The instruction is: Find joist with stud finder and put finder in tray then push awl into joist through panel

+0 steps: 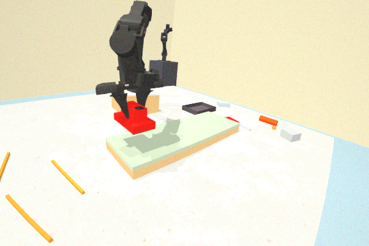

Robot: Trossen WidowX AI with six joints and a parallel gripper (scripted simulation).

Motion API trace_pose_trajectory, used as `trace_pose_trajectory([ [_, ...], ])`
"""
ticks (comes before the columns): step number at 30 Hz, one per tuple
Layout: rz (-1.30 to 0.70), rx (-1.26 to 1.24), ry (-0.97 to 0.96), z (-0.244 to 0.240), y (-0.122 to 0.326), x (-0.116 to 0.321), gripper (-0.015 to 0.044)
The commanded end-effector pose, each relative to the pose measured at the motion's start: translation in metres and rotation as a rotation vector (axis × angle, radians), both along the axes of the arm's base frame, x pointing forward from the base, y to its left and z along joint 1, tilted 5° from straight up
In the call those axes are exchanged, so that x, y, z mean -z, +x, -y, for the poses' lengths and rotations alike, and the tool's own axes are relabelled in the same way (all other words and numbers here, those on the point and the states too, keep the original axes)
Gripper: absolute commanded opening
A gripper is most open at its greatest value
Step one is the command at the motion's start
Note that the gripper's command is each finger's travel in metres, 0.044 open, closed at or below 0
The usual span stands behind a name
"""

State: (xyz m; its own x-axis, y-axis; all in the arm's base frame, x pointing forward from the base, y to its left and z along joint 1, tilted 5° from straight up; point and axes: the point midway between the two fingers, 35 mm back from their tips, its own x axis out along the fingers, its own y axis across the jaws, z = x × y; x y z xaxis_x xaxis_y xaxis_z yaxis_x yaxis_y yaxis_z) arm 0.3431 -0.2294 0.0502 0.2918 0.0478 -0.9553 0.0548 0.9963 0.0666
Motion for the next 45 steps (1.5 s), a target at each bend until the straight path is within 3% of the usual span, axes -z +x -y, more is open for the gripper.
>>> trace_pose_trajectory([
  [1,0.001,0.005,-0.004,0.000,0.001,0.008,0.0000],
  [18,0.001,0.005,-0.004,-0.003,0.001,0.047,0.0000],
  [45,0.001,0.005,-0.001,-0.026,0.002,0.065,0.0000],
])
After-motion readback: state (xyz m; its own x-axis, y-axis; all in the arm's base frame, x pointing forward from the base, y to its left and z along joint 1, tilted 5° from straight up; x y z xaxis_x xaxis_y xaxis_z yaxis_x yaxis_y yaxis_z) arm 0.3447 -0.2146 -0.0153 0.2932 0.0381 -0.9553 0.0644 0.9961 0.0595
